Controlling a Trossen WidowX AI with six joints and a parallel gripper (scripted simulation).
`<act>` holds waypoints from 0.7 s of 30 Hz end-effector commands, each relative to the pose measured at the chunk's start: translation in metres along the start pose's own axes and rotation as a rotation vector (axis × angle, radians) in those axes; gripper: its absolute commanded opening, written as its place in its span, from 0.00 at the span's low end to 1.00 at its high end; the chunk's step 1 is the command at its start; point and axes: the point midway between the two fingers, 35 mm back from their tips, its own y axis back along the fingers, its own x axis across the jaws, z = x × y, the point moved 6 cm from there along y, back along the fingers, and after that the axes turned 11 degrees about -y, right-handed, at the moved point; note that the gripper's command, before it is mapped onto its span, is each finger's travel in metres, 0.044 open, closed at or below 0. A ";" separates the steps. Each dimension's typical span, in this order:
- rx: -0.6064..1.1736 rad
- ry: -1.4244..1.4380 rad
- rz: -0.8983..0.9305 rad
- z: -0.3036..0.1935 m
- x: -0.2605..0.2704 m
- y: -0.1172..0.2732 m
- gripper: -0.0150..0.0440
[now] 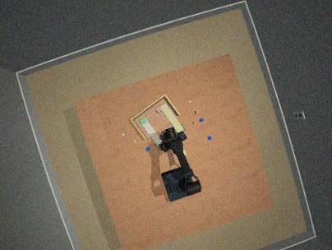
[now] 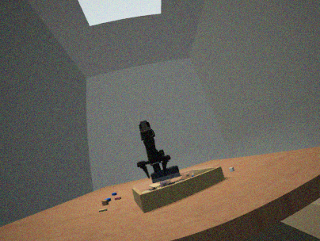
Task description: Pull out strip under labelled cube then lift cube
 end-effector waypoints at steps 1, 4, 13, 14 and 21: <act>0.001 -0.003 -0.002 0.015 0.005 0.001 1.00; 0.000 -0.003 -0.002 0.025 0.007 0.003 1.00; -0.002 -0.003 -0.001 0.055 0.014 0.006 1.00; -0.002 -0.003 -0.001 0.058 0.015 0.007 1.00; -0.004 -0.003 -0.001 0.075 0.019 0.007 0.96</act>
